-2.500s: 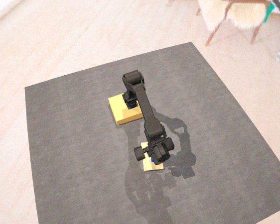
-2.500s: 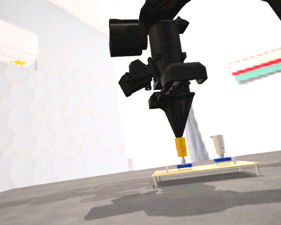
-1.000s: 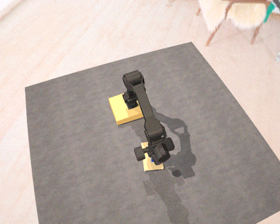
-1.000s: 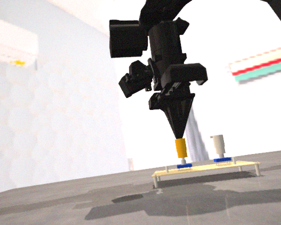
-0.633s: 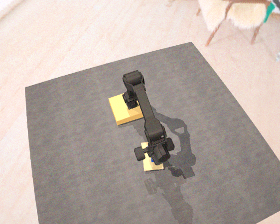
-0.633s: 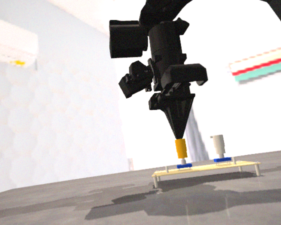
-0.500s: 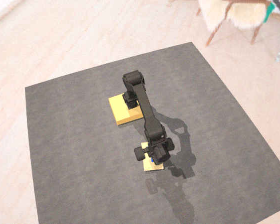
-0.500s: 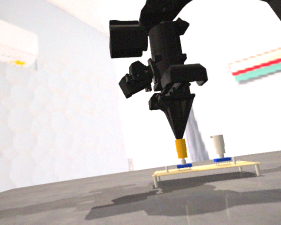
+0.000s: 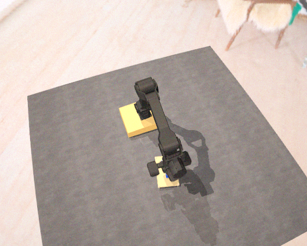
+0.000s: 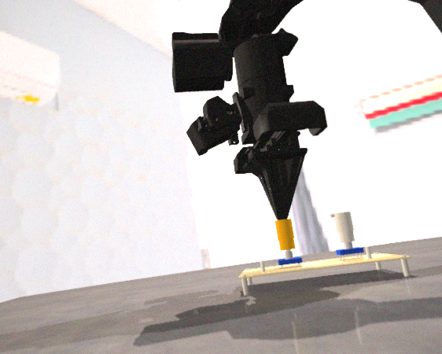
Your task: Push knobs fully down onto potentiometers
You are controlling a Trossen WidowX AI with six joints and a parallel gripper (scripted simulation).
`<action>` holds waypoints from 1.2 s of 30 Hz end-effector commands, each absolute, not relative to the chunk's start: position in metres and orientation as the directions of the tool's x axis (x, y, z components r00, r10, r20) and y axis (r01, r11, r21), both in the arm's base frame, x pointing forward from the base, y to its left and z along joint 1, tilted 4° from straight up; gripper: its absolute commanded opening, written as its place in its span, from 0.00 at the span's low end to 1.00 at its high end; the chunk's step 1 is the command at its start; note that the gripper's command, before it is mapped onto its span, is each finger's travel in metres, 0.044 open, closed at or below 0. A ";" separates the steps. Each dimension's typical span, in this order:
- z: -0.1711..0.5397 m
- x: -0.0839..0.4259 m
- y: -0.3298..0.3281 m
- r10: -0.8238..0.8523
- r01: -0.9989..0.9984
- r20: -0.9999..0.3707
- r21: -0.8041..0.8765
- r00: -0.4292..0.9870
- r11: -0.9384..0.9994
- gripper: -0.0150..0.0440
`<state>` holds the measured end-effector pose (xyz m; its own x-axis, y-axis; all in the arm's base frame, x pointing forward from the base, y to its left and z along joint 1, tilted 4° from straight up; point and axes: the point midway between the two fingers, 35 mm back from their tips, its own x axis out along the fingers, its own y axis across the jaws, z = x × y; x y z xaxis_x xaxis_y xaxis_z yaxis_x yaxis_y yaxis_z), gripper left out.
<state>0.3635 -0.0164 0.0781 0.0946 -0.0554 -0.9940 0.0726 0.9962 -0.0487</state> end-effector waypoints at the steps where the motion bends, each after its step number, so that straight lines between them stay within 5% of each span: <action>1: 0.071 0.364 -0.018 -0.061 0.070 -0.994 -0.055 0.086 0.996 0.25; 36: 0.085 0.363 -0.017 -0.061 0.070 -0.994 -0.055 0.086 0.996 0.25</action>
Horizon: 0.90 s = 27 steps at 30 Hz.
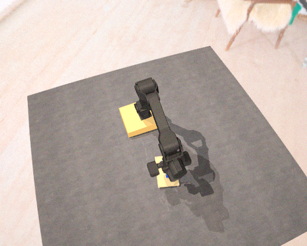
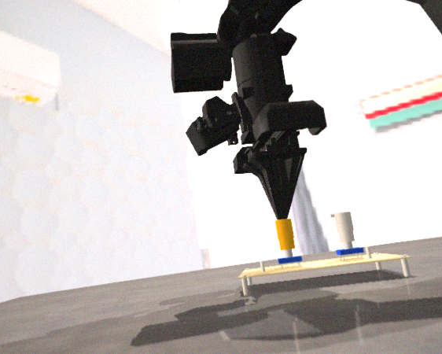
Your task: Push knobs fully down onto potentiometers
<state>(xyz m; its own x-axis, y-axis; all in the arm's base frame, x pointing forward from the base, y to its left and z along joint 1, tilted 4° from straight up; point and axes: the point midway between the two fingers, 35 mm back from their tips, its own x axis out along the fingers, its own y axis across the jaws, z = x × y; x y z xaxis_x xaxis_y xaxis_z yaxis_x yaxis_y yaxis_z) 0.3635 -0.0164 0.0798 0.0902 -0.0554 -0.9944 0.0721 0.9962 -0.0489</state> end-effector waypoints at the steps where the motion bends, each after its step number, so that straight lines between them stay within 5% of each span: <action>1: 0.087 0.363 -0.017 -0.061 0.070 -0.994 -0.055 0.086 0.996 0.25; 10: 0.096 0.362 -0.016 -0.061 0.070 -0.994 -0.055 0.086 0.996 0.25; 20: 0.091 0.357 -0.015 -0.055 0.072 -0.996 -0.050 0.076 0.996 0.70; 27: 0.105 0.291 -0.010 -0.064 0.097 -0.995 -0.056 0.076 0.994 1.00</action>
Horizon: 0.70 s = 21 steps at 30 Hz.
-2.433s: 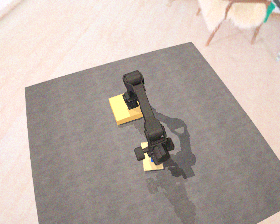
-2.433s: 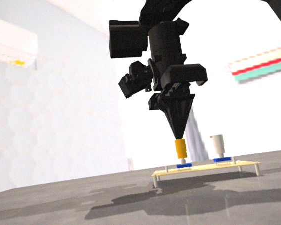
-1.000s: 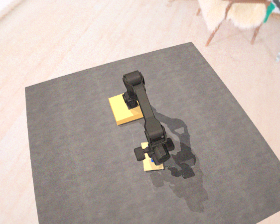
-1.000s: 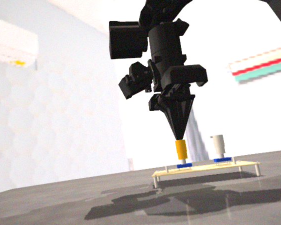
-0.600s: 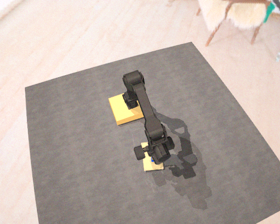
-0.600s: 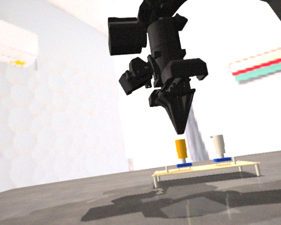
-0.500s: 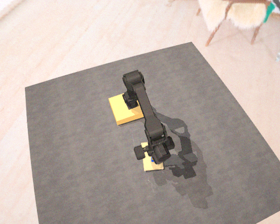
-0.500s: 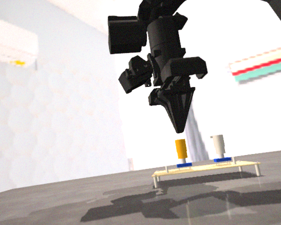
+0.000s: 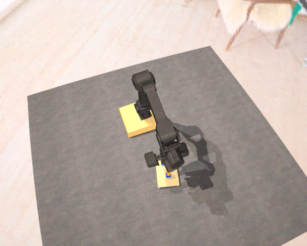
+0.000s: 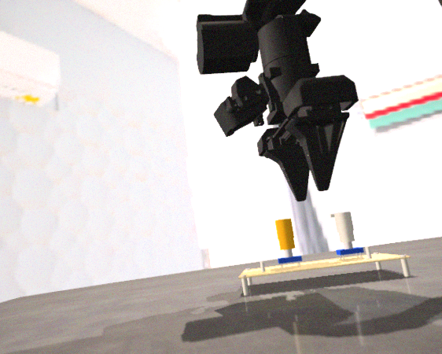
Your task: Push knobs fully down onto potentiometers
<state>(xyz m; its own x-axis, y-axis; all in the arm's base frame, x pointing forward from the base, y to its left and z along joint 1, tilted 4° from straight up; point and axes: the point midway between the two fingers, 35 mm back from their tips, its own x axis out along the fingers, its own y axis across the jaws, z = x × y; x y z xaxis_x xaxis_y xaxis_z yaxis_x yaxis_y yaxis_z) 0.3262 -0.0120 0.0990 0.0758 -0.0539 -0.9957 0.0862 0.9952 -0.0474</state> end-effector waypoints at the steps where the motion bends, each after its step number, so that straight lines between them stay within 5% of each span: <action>1: 0.106 0.279 -0.010 -0.066 0.096 -0.995 -0.059 0.077 0.994 1.00; 9: 0.096 0.196 -0.005 -0.060 0.070 -0.996 -0.055 0.071 0.996 1.00; 21: 0.096 0.194 -0.005 -0.059 0.070 -0.996 -0.054 0.070 0.996 1.00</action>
<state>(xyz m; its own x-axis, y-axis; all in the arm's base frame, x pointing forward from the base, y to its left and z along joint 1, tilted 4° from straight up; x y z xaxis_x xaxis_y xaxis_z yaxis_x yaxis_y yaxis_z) 0.1981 -0.0047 0.0975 0.0761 -0.0590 -0.9954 0.0678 0.9962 -0.0538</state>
